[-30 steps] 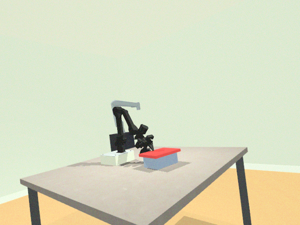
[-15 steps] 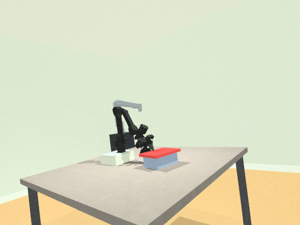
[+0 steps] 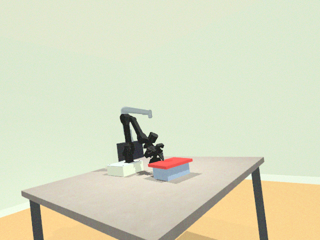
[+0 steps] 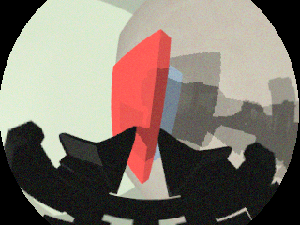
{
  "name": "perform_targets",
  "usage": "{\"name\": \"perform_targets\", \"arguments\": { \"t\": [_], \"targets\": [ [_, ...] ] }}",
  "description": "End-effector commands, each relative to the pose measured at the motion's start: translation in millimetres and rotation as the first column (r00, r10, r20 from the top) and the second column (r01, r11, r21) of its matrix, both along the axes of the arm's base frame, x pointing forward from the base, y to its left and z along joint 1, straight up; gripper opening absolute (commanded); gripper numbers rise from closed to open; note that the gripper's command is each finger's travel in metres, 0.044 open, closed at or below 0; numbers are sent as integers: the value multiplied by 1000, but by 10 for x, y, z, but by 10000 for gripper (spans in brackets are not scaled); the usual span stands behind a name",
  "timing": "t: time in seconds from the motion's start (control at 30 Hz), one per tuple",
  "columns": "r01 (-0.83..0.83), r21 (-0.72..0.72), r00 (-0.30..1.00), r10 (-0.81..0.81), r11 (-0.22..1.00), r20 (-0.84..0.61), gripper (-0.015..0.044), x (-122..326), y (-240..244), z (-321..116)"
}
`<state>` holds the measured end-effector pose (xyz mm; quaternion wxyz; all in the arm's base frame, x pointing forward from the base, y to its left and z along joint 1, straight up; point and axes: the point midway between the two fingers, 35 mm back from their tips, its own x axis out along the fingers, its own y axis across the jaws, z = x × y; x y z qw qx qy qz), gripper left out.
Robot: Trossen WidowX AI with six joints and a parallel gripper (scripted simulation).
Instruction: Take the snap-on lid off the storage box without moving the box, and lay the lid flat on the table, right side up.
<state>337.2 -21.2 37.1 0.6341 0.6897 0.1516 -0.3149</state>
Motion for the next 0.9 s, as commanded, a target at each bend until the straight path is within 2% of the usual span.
{"name": "perform_targets", "arguments": {
  "t": [0.0, 0.87],
  "targets": [
    [0, 0, 1000, 0, 1000, 1, 0, 1, 0, 19],
    [0, 0, 1000, 0, 1000, 1, 0, -6, 1, 71]
  ]
}}
